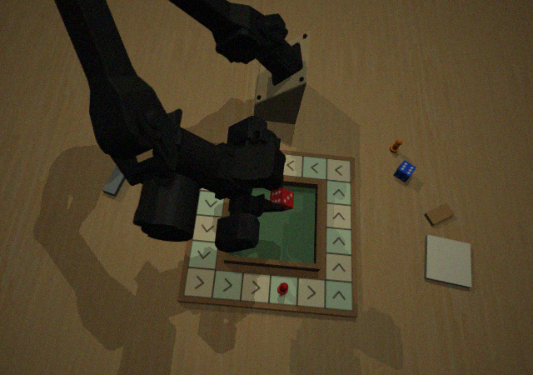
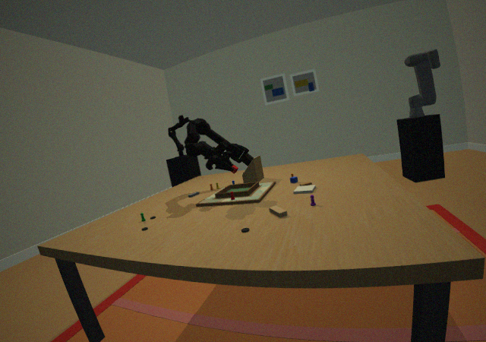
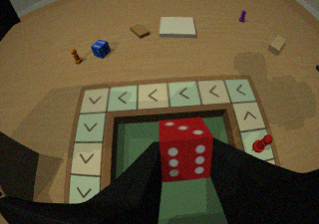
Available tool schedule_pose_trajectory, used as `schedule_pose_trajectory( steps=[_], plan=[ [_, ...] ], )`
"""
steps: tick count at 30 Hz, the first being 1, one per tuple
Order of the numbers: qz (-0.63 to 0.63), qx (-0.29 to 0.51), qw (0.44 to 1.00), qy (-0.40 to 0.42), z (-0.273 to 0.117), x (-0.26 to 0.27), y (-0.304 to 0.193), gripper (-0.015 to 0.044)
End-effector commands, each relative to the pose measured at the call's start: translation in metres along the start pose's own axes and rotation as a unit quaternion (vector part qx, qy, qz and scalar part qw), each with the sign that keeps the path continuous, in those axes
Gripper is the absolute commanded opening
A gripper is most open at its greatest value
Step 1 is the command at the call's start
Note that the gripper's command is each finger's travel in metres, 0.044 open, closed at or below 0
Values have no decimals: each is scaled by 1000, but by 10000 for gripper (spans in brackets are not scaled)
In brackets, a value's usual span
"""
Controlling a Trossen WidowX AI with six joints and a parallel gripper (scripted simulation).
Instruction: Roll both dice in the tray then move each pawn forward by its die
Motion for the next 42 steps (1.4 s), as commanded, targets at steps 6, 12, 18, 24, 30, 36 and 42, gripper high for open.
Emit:
schedule_pose_trajectory(
  steps=[6,12,18,24,30,36,42],
  plan=[
    [0,0,1000,-1,0,0,0,79],
    [0,0,1000,-1,-2,-1,2,236],
    [-2,-4,1000,2,-27,-1,30,394],
    [19,179,983,47,7,0,41,440],
    [-3,408,913,1,38,1,63,440],
    [2,376,926,18,39,3,62,414],
    [187,367,909,-60,75,8,101,275]
  ],
)
Point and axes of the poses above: the point midway between the two fingers, 35 mm back from their tips, its own z axis out along the fingers, its own x axis across the jaws, y = z × x, the point moved 6 cm from there along -z, back along the fingers
